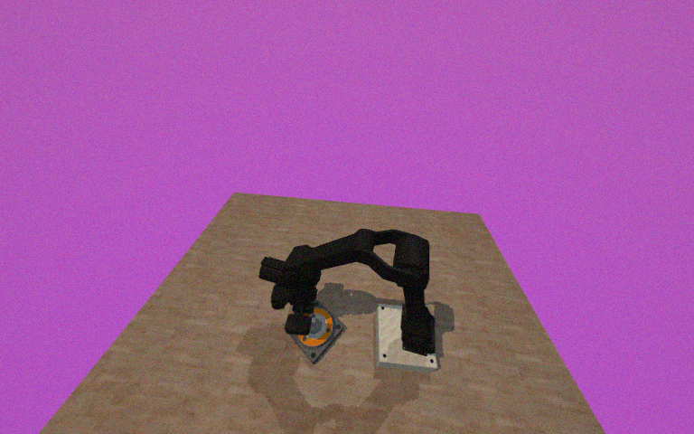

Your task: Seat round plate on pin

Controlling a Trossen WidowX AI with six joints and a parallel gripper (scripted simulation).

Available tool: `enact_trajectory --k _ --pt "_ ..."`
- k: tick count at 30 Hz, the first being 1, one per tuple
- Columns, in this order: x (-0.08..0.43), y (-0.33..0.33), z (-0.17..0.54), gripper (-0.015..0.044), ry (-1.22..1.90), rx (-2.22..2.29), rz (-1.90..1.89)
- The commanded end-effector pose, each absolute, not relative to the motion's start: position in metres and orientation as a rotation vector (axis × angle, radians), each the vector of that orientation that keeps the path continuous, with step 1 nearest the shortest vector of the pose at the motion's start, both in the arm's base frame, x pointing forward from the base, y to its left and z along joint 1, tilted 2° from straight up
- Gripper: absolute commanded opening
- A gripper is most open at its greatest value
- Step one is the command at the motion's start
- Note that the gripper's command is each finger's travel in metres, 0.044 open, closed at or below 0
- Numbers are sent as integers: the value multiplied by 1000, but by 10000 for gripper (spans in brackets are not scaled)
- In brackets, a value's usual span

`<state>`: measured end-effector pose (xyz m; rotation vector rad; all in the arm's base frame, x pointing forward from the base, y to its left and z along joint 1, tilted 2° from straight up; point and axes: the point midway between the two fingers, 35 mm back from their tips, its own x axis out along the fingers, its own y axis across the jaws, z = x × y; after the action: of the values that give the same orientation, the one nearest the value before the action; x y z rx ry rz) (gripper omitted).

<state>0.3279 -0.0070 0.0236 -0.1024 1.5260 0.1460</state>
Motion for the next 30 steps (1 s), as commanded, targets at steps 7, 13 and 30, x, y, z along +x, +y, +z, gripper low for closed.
enact_trajectory --k 7,13,30 --pt "315 -15 22 0 1541 -107 144" --pt "311 -17 23 0 1541 -107 144" --pt "295 -22 24 0 1542 -107 143"
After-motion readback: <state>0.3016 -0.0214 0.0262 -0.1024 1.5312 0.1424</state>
